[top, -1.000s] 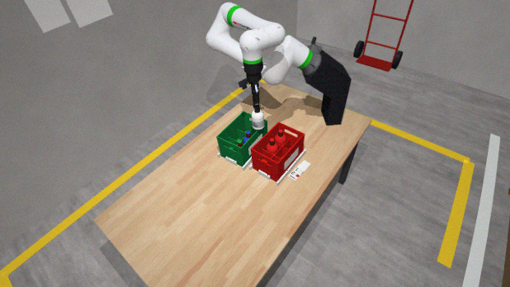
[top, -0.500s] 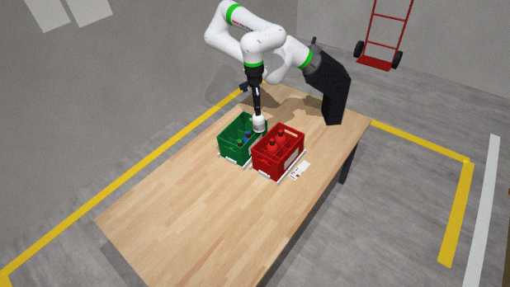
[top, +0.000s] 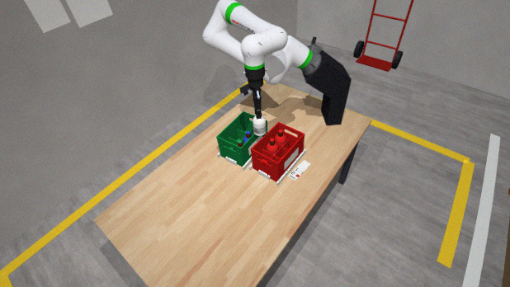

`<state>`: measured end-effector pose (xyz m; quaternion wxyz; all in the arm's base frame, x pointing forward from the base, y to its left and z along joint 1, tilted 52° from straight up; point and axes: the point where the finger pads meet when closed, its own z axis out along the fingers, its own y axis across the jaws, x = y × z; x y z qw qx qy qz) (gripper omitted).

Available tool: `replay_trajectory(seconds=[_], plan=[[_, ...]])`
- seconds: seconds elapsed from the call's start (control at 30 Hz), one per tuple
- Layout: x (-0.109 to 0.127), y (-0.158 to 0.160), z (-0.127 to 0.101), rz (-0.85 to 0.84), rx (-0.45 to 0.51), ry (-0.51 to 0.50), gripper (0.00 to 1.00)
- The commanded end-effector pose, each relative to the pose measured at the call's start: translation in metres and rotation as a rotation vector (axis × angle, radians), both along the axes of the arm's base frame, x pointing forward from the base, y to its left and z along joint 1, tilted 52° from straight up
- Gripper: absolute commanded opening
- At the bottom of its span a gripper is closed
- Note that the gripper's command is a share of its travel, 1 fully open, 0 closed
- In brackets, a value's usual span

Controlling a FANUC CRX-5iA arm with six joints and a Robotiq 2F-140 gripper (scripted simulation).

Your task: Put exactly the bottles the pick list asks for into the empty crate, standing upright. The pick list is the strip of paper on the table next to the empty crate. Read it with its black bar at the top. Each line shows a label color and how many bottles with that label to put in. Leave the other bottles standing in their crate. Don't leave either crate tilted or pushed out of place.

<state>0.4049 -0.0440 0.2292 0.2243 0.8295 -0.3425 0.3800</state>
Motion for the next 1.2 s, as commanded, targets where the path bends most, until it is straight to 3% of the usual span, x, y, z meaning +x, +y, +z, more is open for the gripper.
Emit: replay_trajectory(seconds=[0.0,1.17], plan=[[0.004,0.004,0.000,0.001,0.000,-0.001,0.10],[0.051,0.044,-0.006,0.001,0.000,-0.001,0.10]])
